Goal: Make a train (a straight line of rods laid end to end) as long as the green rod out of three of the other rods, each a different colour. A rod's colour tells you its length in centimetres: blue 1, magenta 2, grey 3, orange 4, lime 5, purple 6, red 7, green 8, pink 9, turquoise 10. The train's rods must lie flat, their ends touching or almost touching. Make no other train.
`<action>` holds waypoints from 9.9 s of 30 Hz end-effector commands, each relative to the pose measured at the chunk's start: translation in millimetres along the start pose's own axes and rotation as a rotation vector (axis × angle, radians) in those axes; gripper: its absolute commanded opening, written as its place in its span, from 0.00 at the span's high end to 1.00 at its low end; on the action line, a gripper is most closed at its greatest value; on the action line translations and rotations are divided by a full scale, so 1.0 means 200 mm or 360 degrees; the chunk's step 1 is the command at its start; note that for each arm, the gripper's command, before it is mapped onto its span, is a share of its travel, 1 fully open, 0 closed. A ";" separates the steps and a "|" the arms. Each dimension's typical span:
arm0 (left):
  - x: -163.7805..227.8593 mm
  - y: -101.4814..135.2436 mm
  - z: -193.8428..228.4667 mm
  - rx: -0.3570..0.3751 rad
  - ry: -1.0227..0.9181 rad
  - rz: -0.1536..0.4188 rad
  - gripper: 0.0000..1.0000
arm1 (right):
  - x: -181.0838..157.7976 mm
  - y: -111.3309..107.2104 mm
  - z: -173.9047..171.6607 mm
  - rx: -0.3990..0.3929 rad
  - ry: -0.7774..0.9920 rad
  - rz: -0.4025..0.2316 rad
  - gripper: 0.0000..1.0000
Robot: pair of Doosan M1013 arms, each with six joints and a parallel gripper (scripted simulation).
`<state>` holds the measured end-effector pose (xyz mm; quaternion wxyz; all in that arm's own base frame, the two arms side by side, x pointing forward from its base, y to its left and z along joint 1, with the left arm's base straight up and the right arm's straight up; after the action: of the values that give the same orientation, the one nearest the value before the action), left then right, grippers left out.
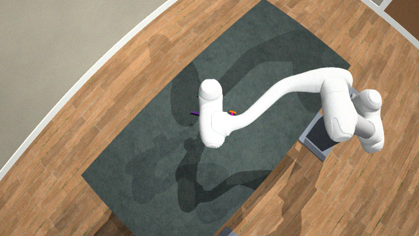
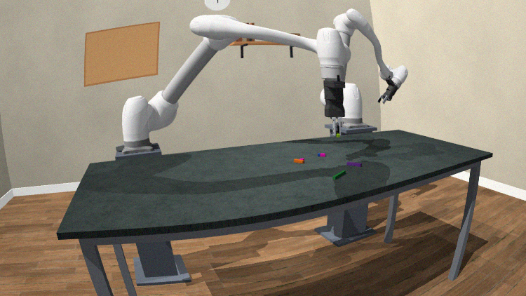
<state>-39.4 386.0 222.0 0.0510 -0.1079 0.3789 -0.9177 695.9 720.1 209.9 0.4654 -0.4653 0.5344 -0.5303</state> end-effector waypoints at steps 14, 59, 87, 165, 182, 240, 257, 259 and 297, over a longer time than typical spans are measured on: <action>0.00 0.00 0.00 -0.0002 0.0000 0.0000 0.00 | 0.00 -0.01 -0.13 0.0009 0.0912 -0.0001 0.76; 0.00 0.00 0.00 -0.0002 0.0000 0.0000 0.00 | -0.11 0.00 -0.52 0.0009 0.3036 0.0006 0.76; 0.00 0.00 0.00 -0.0002 0.0000 0.0000 0.00 | -0.11 0.01 -0.53 0.0009 0.3092 0.0005 0.76; 0.00 0.00 0.00 -0.0002 0.0000 0.0000 0.00 | -0.12 0.45 -0.52 0.0009 0.3092 0.0005 0.76; 0.00 0.00 0.00 -0.0002 0.0000 0.0000 0.00 | -0.12 0.48 -0.52 0.0009 0.3092 0.0005 0.76; 0.00 0.00 0.00 -0.0002 0.0000 0.0000 0.00 | -0.11 0.48 -0.53 0.0009 0.3092 0.0005 0.76; 0.00 0.00 0.00 -0.0002 0.0000 0.0000 0.00 | -0.11 0.48 -0.53 0.0009 0.3092 0.0005 0.76; 0.00 0.00 0.00 -0.0002 0.0000 0.0000 0.00 | -0.11 0.48 -0.53 0.0009 0.3092 0.0005 0.70; 0.00 0.00 0.00 -0.0002 0.0000 0.0000 0.00 | -0.11 0.26 -0.53 0.0009 0.3092 0.0005 0.46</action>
<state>-39.4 386.0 222.0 0.0510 -0.1079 0.3789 -0.9177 593.4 756.0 143.4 -0.1769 0.1770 0.6846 -0.6846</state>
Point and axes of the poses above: on each arm, the point where the finger pads meet when closed, its own y axis out along the fingers, its own x axis across the jaws, z = x × y, the point moved 9 cm from there along -y, back along the fingers, and after that the axes turned 10 degrees about -y, right-handed, at the moved point
